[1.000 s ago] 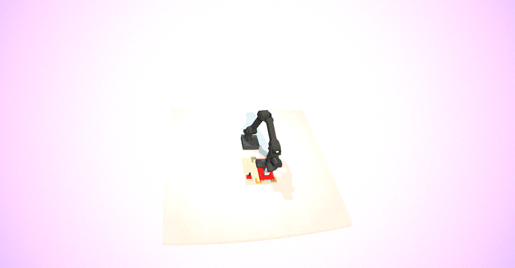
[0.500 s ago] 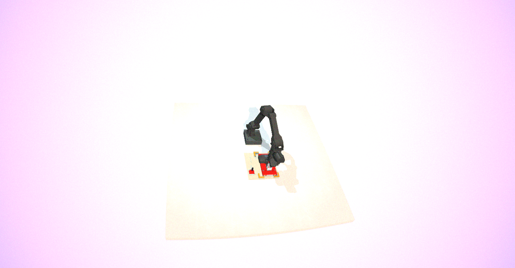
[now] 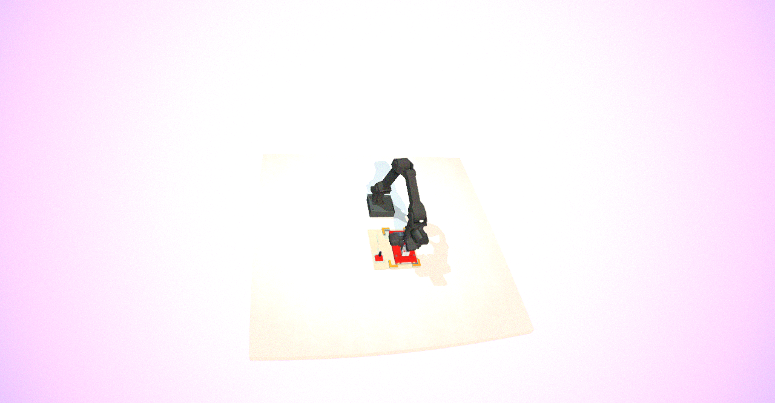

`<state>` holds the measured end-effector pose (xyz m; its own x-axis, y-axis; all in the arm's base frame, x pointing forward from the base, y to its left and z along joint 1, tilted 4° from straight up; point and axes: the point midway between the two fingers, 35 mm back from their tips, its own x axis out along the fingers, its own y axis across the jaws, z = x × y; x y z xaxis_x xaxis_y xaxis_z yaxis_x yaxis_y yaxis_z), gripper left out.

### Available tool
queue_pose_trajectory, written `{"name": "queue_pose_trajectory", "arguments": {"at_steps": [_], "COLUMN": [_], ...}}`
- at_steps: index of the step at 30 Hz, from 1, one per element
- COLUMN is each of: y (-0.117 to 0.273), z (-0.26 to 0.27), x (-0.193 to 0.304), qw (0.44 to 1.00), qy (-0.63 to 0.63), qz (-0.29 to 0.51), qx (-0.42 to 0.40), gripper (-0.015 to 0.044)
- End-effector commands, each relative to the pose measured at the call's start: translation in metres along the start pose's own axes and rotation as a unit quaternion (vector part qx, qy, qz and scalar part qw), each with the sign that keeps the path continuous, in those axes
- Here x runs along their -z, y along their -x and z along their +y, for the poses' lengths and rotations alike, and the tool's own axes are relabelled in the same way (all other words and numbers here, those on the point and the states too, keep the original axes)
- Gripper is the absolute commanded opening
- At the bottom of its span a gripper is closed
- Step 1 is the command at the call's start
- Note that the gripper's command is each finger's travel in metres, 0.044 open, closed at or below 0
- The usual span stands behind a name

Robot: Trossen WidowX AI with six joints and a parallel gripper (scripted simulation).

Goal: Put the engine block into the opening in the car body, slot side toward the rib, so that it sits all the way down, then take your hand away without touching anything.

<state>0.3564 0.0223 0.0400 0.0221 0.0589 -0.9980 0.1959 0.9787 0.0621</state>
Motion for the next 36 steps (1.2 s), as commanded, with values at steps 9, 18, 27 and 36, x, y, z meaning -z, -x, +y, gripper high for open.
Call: {"name": "queue_pose_trajectory", "arguments": {"at_steps": [9, 18, 27, 36], "y": [-0.0032, -0.003, -0.003, -0.003], "z": [0.0006, -0.0001, -0.0001, -0.0001], "x": [0.0008, 0.0, 0.0, 0.0], "qw": [1.0, 1.0, 1.0, 1.0], "qy": [-0.001, 0.0, 0.0, 0.0], "qz": [0.001, 0.0, 0.0, 0.0], "qx": [-0.002, 0.0, 0.0, 0.0], "gripper": [0.0159, 0.0211, 0.044, 0.044]}}
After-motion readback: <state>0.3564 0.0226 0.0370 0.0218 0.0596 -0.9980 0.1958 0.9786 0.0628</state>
